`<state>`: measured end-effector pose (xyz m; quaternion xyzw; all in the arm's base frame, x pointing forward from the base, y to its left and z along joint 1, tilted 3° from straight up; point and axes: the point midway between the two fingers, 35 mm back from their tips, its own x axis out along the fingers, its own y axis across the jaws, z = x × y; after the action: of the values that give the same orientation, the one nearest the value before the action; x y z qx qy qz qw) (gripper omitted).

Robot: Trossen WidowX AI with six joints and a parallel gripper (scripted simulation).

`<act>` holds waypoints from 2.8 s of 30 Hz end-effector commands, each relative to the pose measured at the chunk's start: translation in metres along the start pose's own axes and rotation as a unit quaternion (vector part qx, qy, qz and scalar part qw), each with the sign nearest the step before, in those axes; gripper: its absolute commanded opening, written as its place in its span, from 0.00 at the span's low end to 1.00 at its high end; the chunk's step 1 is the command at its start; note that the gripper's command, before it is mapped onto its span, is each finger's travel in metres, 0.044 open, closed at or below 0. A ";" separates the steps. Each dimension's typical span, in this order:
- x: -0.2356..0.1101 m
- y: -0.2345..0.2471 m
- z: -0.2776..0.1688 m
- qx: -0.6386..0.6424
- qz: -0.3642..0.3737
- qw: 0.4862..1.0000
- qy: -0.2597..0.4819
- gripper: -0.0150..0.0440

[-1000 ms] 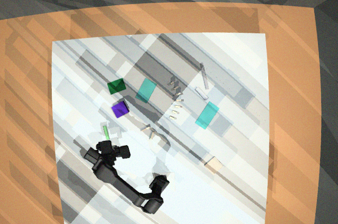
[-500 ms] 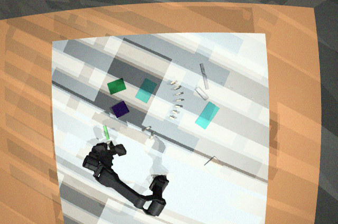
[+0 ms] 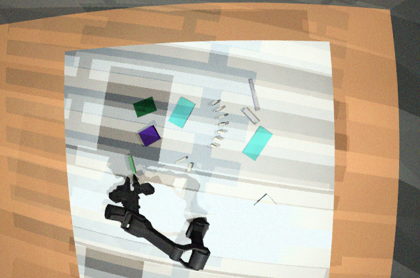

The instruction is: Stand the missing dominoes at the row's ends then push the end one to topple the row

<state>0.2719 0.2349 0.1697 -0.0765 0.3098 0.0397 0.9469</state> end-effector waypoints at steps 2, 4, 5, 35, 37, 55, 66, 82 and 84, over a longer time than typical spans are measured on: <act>-0.005 0.001 -0.002 -0.002 -0.008 0.999 -0.049 0.44; -0.007 0.001 -0.003 -0.001 -0.011 0.998 -0.067 0.44; -0.008 0.001 -0.003 0.000 -0.012 0.997 -0.076 0.44; -0.056 -0.034 -0.041 0.083 -0.076 0.956 -0.272 0.44; -0.059 -0.039 -0.045 0.092 -0.082 0.952 -0.279 0.44; -0.063 -0.046 -0.051 0.104 -0.089 0.948 -0.288 0.44; -0.051 -0.039 -0.060 0.107 -0.087 0.948 -0.287 0.44; -0.025 -0.029 -0.084 0.113 -0.083 0.948 -0.285 0.44; -0.022 -0.029 -0.087 0.114 -0.083 0.948 -0.285 0.44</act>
<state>0.2063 0.1922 0.1268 0.0245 0.0196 -0.0563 0.9979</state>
